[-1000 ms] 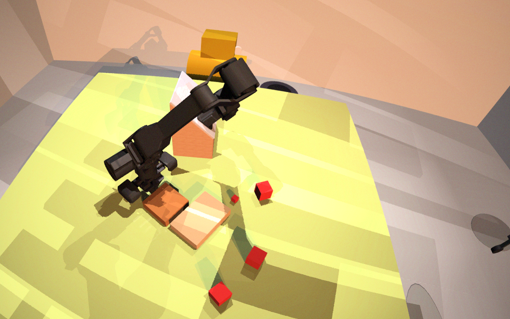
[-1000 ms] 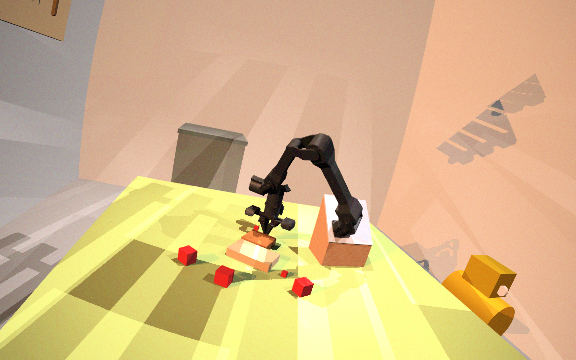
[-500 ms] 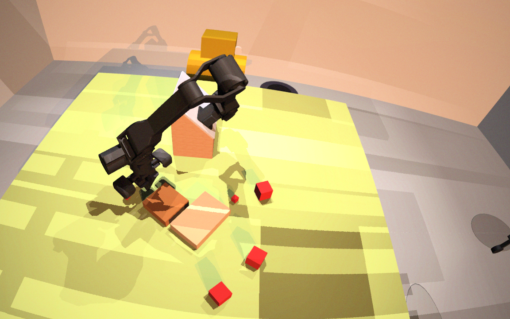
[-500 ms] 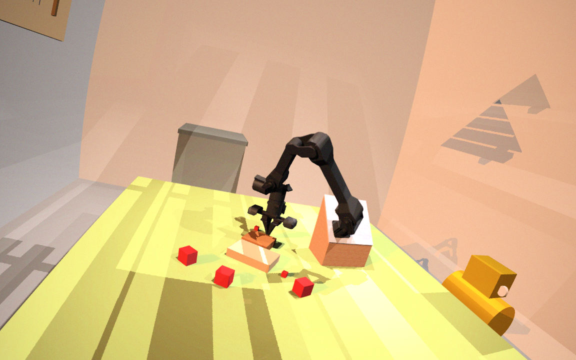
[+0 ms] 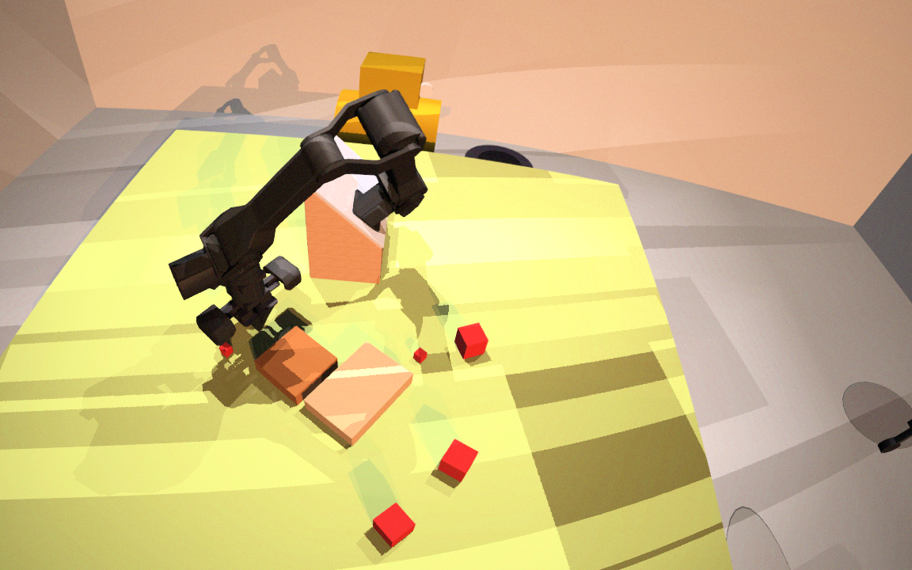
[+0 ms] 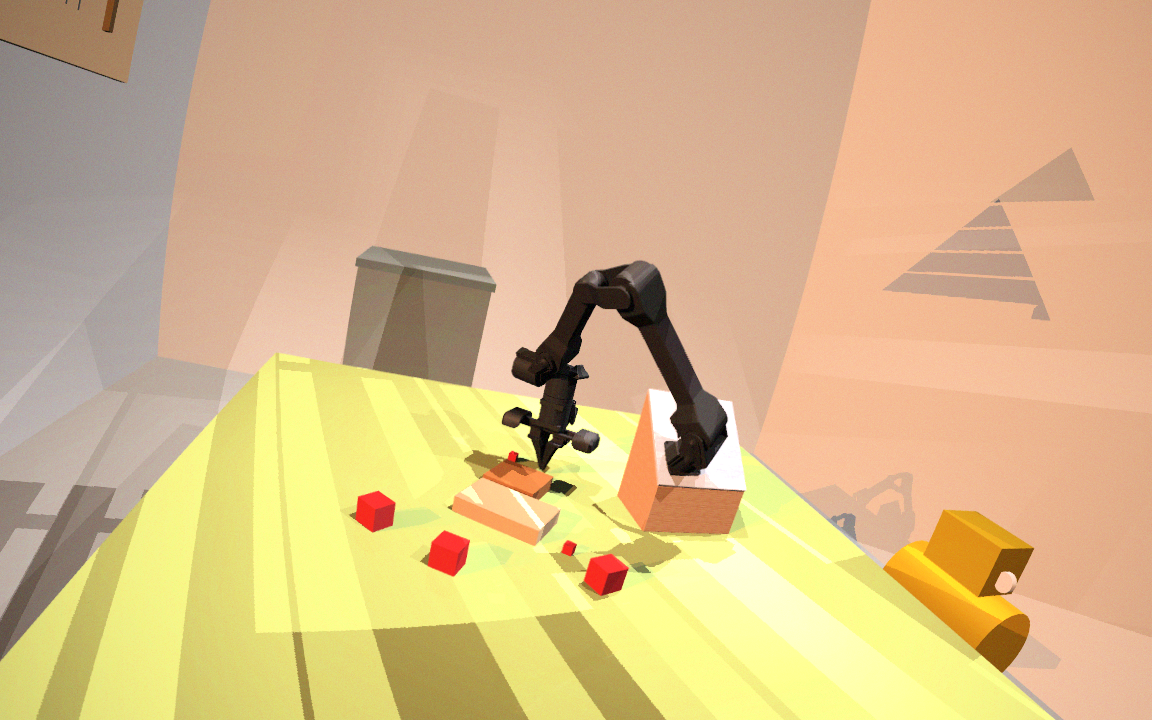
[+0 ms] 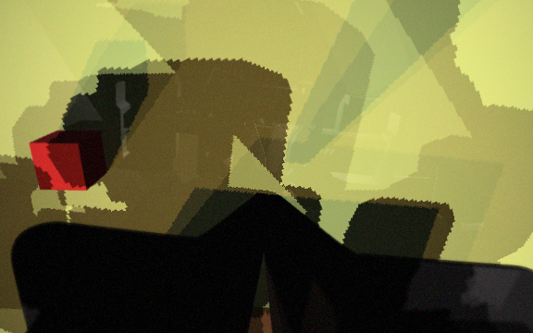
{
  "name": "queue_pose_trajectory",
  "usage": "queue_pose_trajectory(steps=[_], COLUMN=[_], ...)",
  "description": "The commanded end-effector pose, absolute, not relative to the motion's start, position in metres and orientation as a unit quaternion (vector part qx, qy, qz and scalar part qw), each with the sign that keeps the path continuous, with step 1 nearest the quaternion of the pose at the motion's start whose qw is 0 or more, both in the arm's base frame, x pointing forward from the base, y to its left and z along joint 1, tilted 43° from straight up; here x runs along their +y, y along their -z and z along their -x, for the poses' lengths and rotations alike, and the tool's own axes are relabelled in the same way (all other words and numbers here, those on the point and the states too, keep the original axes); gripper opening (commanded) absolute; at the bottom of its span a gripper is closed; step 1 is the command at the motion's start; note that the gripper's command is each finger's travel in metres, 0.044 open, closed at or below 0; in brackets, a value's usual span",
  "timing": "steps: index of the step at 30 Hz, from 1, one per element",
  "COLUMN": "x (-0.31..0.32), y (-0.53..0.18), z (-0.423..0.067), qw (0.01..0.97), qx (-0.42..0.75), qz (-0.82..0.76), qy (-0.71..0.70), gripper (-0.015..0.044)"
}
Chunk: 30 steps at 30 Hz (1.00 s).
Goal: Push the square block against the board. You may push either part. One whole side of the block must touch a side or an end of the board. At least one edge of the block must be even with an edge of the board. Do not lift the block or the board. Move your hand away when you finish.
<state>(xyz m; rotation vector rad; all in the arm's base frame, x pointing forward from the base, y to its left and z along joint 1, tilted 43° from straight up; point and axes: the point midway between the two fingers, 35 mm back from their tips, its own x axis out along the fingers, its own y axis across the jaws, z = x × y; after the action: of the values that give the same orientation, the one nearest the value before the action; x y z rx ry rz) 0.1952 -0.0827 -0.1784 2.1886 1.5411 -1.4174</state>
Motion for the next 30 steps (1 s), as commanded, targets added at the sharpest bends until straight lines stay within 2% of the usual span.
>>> queue_pose_trajectory(steps=[1, 9, 30], x=[-0.111, -0.119, -0.116], y=[0.152, 0.142, 0.139], z=[-0.197, -0.195, -0.2], qw=[0.066, 0.074, 0.324], qx=[0.503, 0.509, 0.638], qz=[-0.725, -0.724, -0.651], qy=[0.466, 0.46, 0.252], gripper=[0.0, 0.0, 0.0])
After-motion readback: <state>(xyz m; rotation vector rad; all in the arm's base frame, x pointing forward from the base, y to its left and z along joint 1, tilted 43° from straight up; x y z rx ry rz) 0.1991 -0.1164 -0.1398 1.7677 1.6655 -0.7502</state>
